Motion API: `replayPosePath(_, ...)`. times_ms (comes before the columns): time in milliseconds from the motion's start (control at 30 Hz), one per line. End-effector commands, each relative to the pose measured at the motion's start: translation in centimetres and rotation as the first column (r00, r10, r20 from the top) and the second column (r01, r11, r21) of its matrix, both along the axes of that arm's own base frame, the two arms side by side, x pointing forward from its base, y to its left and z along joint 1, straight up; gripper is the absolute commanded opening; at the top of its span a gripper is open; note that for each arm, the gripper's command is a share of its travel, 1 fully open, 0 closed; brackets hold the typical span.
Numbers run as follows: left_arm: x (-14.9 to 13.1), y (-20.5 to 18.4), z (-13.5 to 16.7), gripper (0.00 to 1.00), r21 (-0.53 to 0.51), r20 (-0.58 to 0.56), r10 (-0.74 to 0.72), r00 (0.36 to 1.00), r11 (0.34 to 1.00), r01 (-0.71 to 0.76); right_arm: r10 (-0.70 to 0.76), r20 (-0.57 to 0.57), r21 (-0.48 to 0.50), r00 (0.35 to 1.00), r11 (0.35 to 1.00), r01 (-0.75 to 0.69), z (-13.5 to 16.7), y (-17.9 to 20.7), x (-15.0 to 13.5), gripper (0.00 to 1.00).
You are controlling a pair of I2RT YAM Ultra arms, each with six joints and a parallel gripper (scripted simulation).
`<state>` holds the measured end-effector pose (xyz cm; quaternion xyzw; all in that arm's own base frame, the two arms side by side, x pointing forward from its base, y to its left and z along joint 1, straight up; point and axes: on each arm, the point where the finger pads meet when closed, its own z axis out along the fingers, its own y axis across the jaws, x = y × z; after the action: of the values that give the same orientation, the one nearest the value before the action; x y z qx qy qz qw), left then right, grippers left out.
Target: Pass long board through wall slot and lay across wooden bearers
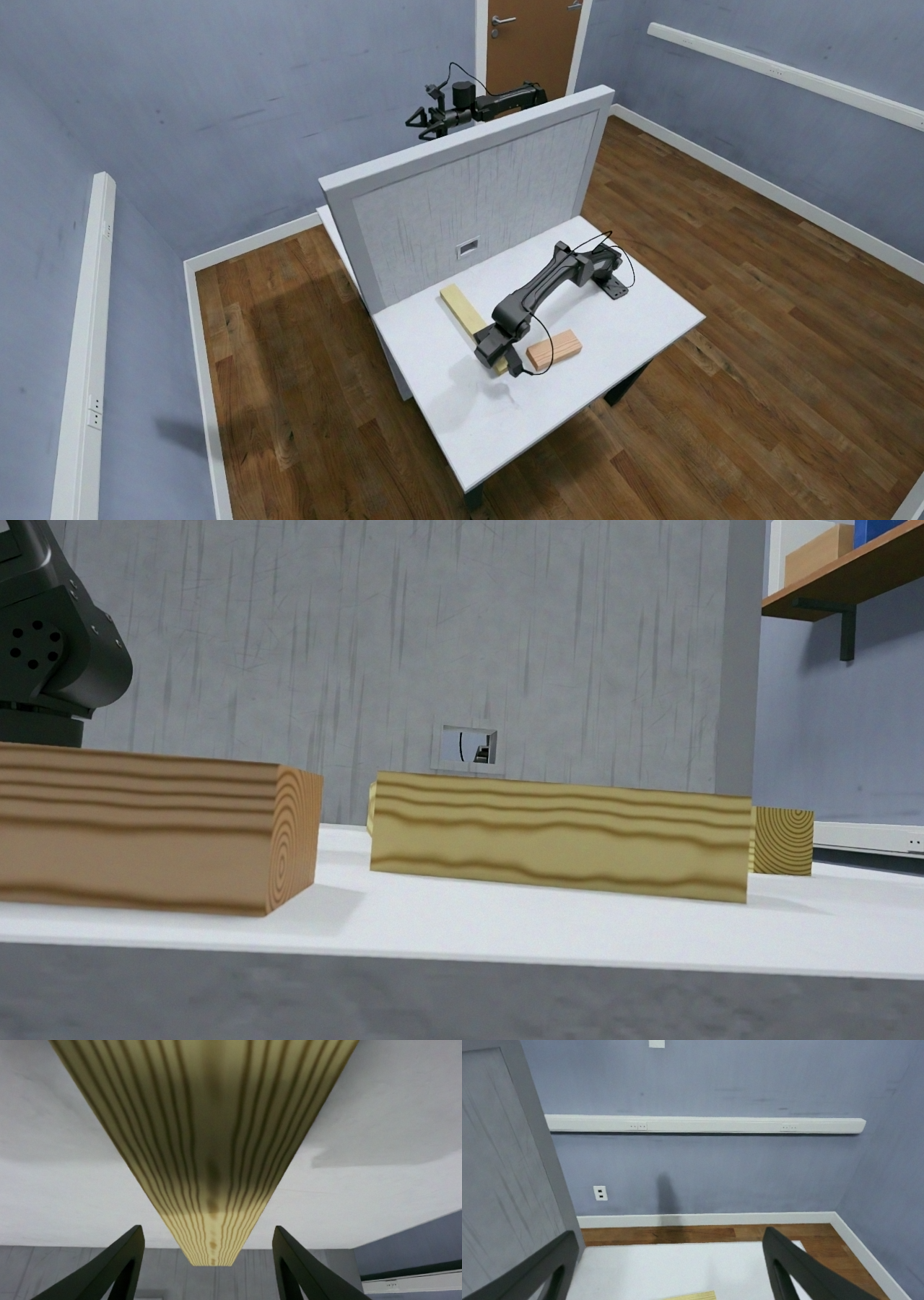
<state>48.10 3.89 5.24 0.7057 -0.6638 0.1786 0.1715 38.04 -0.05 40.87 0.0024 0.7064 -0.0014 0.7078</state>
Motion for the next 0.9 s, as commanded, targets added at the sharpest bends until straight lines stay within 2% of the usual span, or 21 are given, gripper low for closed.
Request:
replayPosePath(0,0.2,0.6,2.4,0.72,0.006,0.044,0.018,0.999,1.0,-0.018,0.016,-0.003,0.0,1.0,1.0,-0.016,0.1,0.5,-0.3,1.0)
replayPosePath(67,-0.3,0.6,2.3,0.72,-0.006,0.026,0.028,0.999,1.0,-0.028,0.016,-0.003,0.0,1.0,1.0,-0.016,0.1,0.5,-0.3,1.0)
replayPosePath(200,0.3,0.3,3.1,0.72,0.008,0.064,0.007,0.998,1.0,-0.007,0.016,-0.003,0.0,1.0,1.0,-0.016,0.1,0.5,-0.3,1.0)
replayPosePath(300,0.2,0.4,1.3,0.72,0.0,0.027,0.011,1.0,1.0,-0.011,0.016,-0.003,0.0,1.0,1.0,-0.016,0.1,0.5,-0.3,1.0)
replayPosePath(433,0.6,0.1,3.0,0.72,0.007,0.061,0.012,0.998,1.0,-0.013,0.016,-0.003,0.0,1.0,1.0,-0.016,0.1,0.5,-0.3,1.0)
replayPosePath(867,0.4,0.8,2.1,0.72,0.003,0.044,0.024,0.999,1.0,-0.024,0.016,-0.003,0.0,1.0,1.0,-0.016,0.1,0.5,-0.3,1.0)
